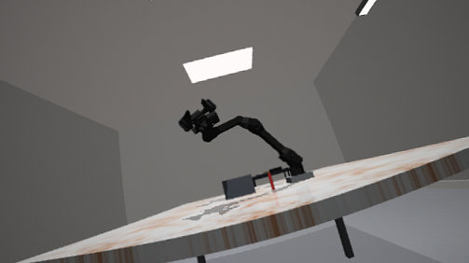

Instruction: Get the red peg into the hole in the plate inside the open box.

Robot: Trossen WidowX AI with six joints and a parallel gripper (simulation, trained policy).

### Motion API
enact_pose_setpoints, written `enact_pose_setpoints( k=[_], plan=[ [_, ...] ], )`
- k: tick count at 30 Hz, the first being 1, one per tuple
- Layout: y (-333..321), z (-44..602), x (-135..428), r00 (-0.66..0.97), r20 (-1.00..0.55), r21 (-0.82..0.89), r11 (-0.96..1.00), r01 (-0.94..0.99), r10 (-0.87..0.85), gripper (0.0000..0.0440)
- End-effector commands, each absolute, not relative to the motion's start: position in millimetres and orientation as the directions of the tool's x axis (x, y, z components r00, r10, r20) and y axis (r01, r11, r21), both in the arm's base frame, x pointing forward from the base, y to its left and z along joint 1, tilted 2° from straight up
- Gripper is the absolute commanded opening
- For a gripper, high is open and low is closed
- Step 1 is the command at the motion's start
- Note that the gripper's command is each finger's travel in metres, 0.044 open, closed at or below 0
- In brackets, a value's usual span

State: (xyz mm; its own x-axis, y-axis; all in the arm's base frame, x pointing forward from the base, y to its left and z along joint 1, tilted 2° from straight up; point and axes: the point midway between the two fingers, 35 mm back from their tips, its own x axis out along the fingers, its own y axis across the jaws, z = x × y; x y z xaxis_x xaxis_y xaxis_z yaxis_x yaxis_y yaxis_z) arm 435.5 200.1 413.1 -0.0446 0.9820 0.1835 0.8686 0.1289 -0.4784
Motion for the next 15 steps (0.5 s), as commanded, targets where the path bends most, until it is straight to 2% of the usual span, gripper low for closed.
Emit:
enact_pose_setpoints(
  k=[1,2,15],
  plan=[
    [198.6,419.2,435.0,-0.034,0.202,-0.501,0.133,0.855,0.979,0.0425],
    [197.6,423.8,434.9,-0.024,0.218,-0.525,0.138,0.84,0.976,0.044],
    [200.9,457.0,431.4,0.08,0.339,-0.802,0.243,0.545,0.937,0.044]
  ],
)
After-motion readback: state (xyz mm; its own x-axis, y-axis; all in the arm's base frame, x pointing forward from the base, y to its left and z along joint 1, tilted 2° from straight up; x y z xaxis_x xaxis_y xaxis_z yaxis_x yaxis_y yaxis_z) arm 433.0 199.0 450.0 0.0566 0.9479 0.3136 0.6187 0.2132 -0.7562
